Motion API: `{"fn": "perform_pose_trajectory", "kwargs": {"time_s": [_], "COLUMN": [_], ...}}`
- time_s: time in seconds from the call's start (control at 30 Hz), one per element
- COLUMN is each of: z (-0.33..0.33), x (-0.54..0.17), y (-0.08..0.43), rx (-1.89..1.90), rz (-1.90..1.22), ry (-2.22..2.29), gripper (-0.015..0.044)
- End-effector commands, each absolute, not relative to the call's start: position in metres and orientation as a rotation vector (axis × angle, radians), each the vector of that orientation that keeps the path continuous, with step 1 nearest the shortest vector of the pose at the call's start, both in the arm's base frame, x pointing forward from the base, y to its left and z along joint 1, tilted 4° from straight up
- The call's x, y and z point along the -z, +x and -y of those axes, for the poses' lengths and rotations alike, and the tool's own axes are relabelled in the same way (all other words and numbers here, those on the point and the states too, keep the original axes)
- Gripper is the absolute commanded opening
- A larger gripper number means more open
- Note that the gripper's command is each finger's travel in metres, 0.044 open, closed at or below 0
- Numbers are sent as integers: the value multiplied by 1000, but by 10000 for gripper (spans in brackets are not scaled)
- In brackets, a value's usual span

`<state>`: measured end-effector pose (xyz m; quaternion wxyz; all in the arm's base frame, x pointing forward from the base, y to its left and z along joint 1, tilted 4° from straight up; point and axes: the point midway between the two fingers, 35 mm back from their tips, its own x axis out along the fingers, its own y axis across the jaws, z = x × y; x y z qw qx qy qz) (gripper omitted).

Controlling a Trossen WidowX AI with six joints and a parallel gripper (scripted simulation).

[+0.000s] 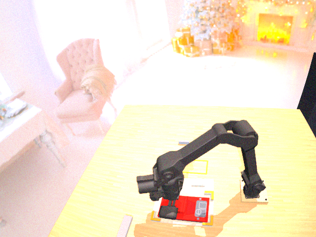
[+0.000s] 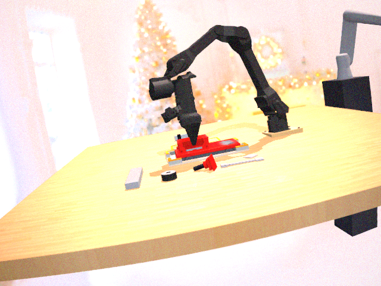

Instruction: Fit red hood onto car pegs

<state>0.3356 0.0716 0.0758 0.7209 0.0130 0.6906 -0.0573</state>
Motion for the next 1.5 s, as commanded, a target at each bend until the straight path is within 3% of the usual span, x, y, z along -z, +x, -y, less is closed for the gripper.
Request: {"fn": "perform_pose_trajectory", "kwargs": {"time_s": [0.0,0.67,1.23,1.47], "z": [-71,-71,-71,-75], "x": [-75,-71,-70,-109], "y": [336,336,336,336], "rx": [127,127,127,127], "rz": [-1523,-1526,-1526,-1524], "ry": [24,29,29,29], "gripper": [0,0,440,440]}}
